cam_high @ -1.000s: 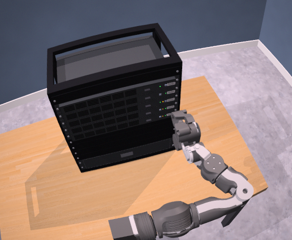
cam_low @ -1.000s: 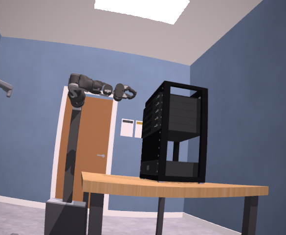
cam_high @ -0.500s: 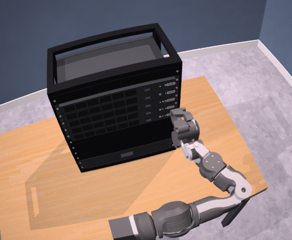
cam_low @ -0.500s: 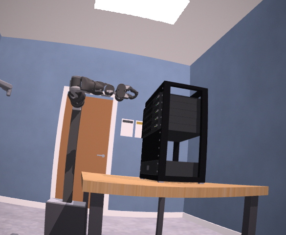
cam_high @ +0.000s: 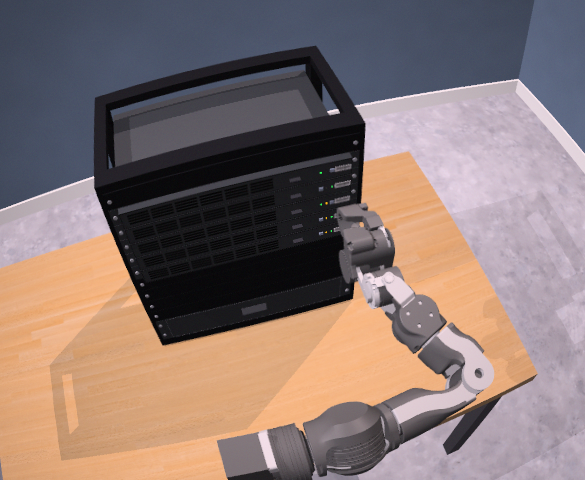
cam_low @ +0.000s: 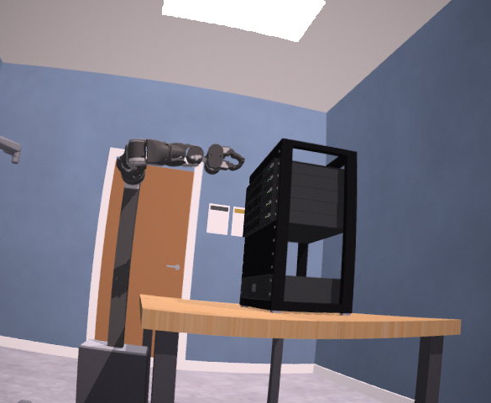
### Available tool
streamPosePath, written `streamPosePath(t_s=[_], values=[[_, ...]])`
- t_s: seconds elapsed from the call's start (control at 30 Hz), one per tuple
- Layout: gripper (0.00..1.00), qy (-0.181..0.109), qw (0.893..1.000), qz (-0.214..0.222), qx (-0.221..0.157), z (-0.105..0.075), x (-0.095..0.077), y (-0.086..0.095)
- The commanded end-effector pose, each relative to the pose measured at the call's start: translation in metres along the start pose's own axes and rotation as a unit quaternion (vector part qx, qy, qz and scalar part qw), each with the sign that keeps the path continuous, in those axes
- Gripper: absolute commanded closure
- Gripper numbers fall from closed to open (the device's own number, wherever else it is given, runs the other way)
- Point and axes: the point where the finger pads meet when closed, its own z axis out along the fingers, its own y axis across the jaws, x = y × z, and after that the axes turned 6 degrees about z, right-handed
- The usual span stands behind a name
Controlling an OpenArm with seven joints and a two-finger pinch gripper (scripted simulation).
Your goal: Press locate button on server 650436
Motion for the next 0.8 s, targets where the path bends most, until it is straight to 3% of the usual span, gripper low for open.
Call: streamPosePath(t_s=[0.0, 0.47, 0.77], values=[[1.0, 0.001, 1.0, -0.006, 0.005, 0.002, 0.0, -0.002], [1.0, 0.001, 1.0, -0.006, 0.005, 0.022, 0.0, -0.002], [1.0, 0.001, 1.0, -0.006, 0.005, 0.025, 0.0, -0.002]])
